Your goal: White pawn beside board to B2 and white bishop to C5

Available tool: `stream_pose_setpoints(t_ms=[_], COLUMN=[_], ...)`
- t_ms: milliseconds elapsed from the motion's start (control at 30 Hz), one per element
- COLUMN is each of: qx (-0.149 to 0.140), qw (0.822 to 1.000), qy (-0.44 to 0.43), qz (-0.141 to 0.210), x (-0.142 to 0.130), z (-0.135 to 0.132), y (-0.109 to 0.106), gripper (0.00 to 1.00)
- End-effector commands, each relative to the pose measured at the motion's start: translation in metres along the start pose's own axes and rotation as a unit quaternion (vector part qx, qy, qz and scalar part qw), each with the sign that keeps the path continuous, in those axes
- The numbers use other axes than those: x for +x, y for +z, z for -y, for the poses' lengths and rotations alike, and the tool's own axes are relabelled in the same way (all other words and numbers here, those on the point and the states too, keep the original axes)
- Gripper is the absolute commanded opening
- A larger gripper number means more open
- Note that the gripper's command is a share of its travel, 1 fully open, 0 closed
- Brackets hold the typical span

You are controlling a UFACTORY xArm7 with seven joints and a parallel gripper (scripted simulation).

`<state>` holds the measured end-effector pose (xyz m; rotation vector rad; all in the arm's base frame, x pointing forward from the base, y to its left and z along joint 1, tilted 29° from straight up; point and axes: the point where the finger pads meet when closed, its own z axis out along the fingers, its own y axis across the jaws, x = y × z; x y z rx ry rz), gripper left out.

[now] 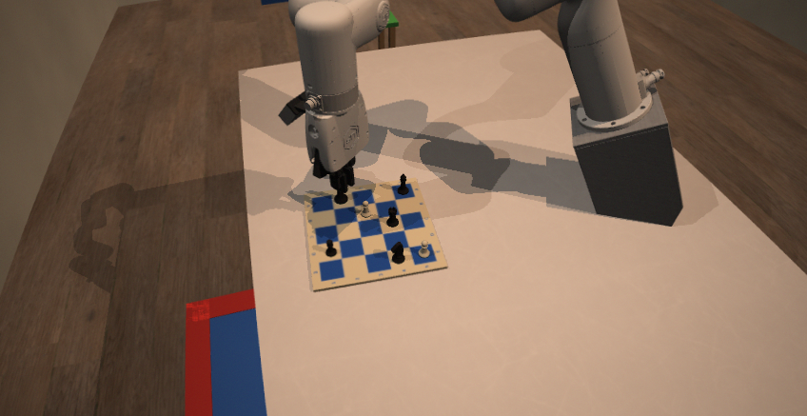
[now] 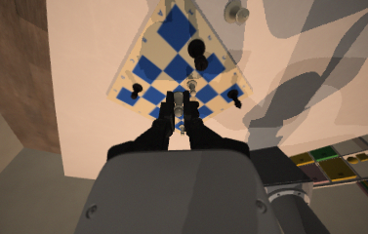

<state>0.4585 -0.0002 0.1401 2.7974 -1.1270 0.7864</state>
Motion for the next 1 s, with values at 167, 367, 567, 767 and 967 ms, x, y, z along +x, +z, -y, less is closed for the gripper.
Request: stream_pose_setpoints(t_ms=[167, 367, 567, 767, 967], qx=[0.001, 0.001, 0.001, 0.001, 0.001], qw=[1.000, 1.000, 1.000, 1.000, 1.000], qy=[0.000, 0.000, 0.000, 0.000, 0.000], qz=[0.000, 0.000, 0.000, 0.000, 0.000], x=[0.001, 0.001, 0.001, 0.001, 0.001], z=[0.002, 0.002, 0.001, 0.001, 0.001], y=[0.040, 0.054, 0.064, 0.065, 0.065], gripper=[0.00, 0.00, 0.00, 0.00, 0.00])
